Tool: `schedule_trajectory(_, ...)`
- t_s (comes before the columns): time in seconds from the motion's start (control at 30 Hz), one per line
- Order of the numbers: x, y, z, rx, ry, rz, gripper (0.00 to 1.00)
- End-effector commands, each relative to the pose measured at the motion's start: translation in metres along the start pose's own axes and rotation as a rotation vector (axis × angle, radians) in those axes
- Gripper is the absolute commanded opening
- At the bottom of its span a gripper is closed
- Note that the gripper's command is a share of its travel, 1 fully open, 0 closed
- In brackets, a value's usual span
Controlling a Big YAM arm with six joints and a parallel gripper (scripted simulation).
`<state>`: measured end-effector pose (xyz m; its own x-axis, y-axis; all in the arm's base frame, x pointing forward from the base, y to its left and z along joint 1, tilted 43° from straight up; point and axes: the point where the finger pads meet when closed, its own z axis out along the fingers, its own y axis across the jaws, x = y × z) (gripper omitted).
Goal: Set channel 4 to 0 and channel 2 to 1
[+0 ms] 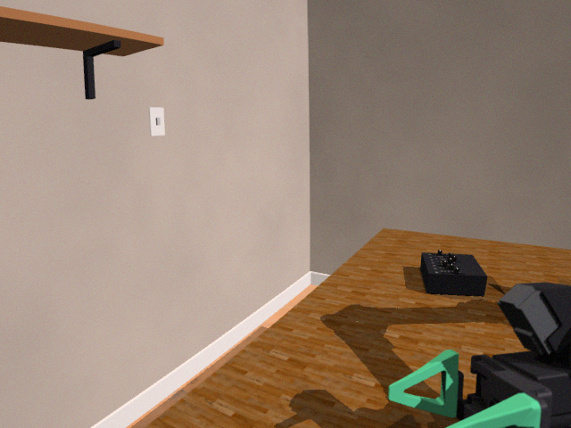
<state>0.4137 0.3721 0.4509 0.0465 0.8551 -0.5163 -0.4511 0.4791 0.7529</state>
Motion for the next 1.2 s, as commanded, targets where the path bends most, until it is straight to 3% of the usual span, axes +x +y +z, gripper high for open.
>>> schedule_trajectory(0.0, -0.005, 0.003, 0.001, -0.004, -0.008, 0.006, 1.0)
schedule_trajectory(0.07, -0.014, 0.012, 0.006, -0.017, -0.03, 0.019, 1.0)
schedule_trajectory(0.27, -0.007, -0.013, 0.024, 0.02, -0.001, -0.025, 1.0)
schedule_trajectory(0.4, -0.002, -0.061, 0.044, 0.084, 0.065, -0.108, 1.0)
schedule_trajectory(0.43, -0.002, -0.061, 0.044, 0.084, 0.065, -0.108, 1.0)
schedule_trajectory(0.5, 0.0, -0.101, 0.056, 0.142, 0.118, -0.162, 1.0)
schedule_trajectory(0.6, 0.0, -0.101, 0.056, 0.142, 0.118, -0.162, 1.0)
schedule_trajectory(0.7, -0.004, -0.182, 0.07, 0.271, 0.224, -0.238, 1.0)
schedule_trajectory(0.73, -0.004, -0.182, 0.07, 0.271, 0.224, -0.238, 1.0)
schedule_trajectory(0.77, -0.008, -0.214, 0.072, 0.325, 0.266, -0.257, 1.0)
schedule_trajectory(0.8, -0.008, -0.214, 0.072, 0.325, 0.266, -0.257, 1.0)
schedule_trajectory(0.83, -0.014, -0.248, 0.072, 0.386, 0.31, -0.271, 1.0)
schedule_trajectory(0.87, -0.014, -0.248, 0.072, 0.386, 0.31, -0.271, 1.0)
schedule_trajectory(0.9, -0.021, -0.283, 0.069, 0.453, 0.356, -0.278, 1.0)
schedule_trajectory(0.93, -0.021, -0.283, 0.069, 0.453, 0.356, -0.278, 1.0)
schedule_trajectory(0.97, -0.029, -0.32, 0.062, 0.525, 0.402, -0.277, 1.0)
schedule_trajectory(1.0, -0.029, -0.32, 0.062, 0.525, 0.402, -0.277, 1.0)
schedule_trajectory(1.03, -0.039, -0.357, 0.053, 0.602, 0.449, -0.268, 1.0)
schedule_trajectory(1.07, -0.039, -0.357, 0.053, 0.602, 0.449, -0.268, 1.0)
schedule_trajectory(1.1, -0.05, -0.393, 0.04, 0.682, 0.495, -0.249, 1.0)
schedule_trajectory(1.17, -0.05, -0.393, 0.04, 0.682, 0.495, -0.249, 1.0)
